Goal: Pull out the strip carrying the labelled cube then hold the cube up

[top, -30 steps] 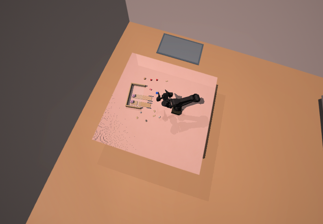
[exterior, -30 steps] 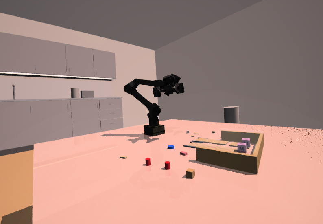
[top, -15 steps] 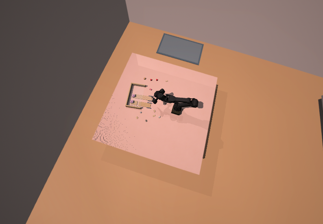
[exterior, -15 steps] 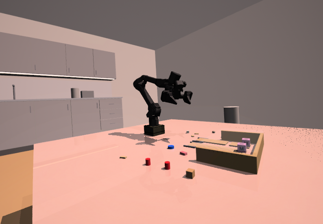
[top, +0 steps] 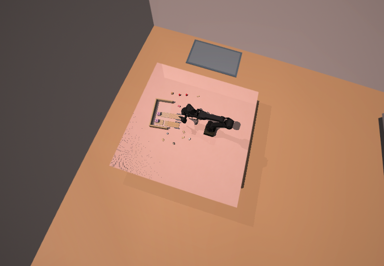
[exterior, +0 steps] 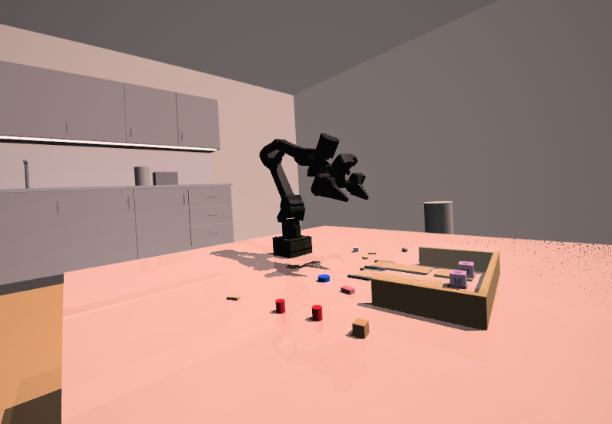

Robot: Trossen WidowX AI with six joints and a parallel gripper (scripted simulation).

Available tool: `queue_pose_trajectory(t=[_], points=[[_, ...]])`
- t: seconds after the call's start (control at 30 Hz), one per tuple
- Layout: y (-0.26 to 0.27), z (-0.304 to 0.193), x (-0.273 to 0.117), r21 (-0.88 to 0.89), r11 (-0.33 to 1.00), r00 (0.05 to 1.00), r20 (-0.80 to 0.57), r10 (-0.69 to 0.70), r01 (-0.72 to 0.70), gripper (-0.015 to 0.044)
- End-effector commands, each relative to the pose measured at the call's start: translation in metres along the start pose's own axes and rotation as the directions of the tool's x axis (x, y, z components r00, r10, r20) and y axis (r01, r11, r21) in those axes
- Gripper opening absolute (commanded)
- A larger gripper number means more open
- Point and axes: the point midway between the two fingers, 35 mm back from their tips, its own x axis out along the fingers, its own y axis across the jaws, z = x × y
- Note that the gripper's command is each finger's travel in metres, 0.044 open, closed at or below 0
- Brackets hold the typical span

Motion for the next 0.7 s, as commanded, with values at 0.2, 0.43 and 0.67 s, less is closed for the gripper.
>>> queue_pose_trajectory(t=[0.2,0.43,0.67], points=[[-0.005,-0.006,0.038,-0.079,0.997,0.953,-0.303,-0.009,-0.016,0.0190],[-0.012,-0.025,0.078,-0.132,0.988,0.802,-0.598,-0.013,-0.083,0.0006],[-0.018,-0.050,0.111,-0.137,0.975,0.596,-0.803,-0.007,-0.173,0.0000]])
